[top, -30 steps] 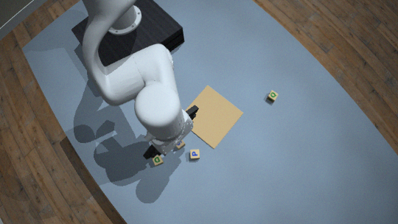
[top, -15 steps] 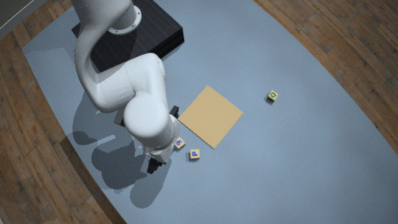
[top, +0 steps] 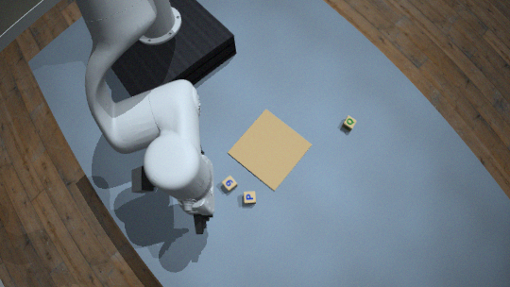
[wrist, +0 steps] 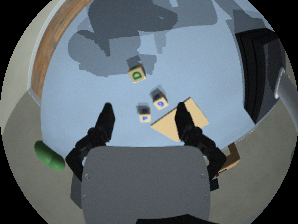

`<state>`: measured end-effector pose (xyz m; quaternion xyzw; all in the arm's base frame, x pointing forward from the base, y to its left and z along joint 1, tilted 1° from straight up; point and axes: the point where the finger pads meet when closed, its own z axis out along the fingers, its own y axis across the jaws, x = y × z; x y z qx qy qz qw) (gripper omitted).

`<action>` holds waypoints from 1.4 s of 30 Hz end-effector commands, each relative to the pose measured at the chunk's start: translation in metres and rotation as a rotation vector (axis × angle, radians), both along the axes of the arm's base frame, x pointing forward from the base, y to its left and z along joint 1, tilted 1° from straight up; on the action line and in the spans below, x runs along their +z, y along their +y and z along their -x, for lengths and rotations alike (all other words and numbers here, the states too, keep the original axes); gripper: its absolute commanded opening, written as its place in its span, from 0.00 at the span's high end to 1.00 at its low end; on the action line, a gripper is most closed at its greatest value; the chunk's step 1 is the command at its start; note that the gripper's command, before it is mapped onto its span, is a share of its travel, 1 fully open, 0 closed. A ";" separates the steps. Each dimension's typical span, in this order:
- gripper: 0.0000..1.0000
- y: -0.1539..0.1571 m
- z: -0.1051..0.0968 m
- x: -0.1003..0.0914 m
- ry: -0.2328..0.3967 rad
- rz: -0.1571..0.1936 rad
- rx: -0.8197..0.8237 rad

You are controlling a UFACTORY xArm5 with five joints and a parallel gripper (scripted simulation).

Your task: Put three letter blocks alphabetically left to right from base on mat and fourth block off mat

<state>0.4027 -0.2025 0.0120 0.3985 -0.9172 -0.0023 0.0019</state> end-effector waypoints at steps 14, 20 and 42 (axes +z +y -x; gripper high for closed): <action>0.00 -0.024 0.003 -0.002 -0.003 -0.001 0.392; 0.37 -0.024 0.003 -0.002 -0.003 -0.001 0.392; 0.37 -0.024 0.003 -0.002 -0.003 -0.001 0.392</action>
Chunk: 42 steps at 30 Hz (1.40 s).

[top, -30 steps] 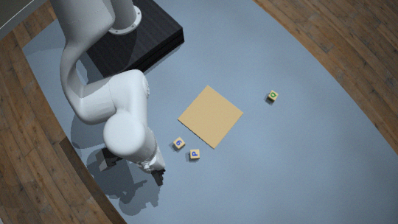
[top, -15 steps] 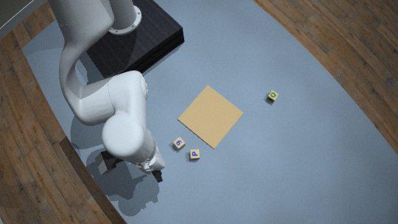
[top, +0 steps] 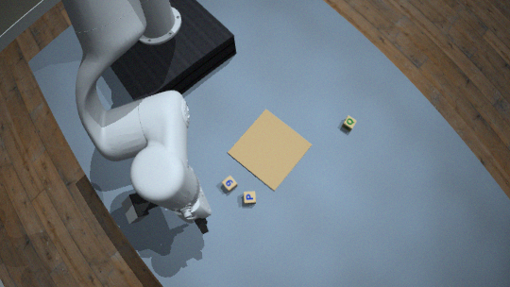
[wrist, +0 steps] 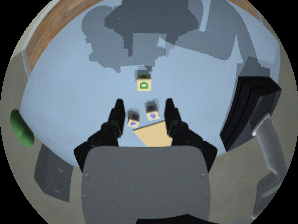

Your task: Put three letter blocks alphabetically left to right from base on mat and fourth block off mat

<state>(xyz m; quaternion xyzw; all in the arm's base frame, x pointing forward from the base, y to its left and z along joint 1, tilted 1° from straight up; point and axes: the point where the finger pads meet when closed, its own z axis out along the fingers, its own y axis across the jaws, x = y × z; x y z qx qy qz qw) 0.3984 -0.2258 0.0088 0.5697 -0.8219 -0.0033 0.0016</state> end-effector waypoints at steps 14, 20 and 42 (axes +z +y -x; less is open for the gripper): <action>0.37 -0.001 -0.001 0.001 -0.003 0.002 0.000; 0.37 -0.001 -0.001 -0.002 -0.003 0.002 0.000; 0.37 -0.001 -0.001 -0.025 -0.003 0.002 0.000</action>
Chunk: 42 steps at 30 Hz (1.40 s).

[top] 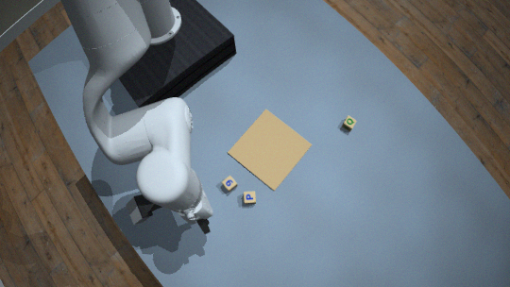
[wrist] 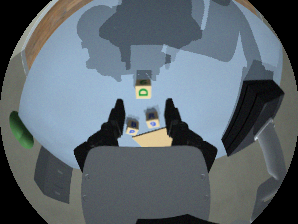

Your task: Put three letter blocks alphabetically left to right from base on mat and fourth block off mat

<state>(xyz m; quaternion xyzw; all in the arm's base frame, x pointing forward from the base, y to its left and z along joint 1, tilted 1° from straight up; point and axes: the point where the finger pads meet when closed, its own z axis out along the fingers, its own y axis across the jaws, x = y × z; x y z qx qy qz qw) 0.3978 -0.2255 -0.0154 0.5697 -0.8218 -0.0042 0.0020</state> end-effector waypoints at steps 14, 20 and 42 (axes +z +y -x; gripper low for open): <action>0.37 -0.001 -0.002 -0.020 -0.004 0.002 0.000; 0.37 -0.001 -0.002 -0.023 -0.004 0.002 0.000; 0.37 -0.001 -0.002 -0.026 -0.004 0.002 0.000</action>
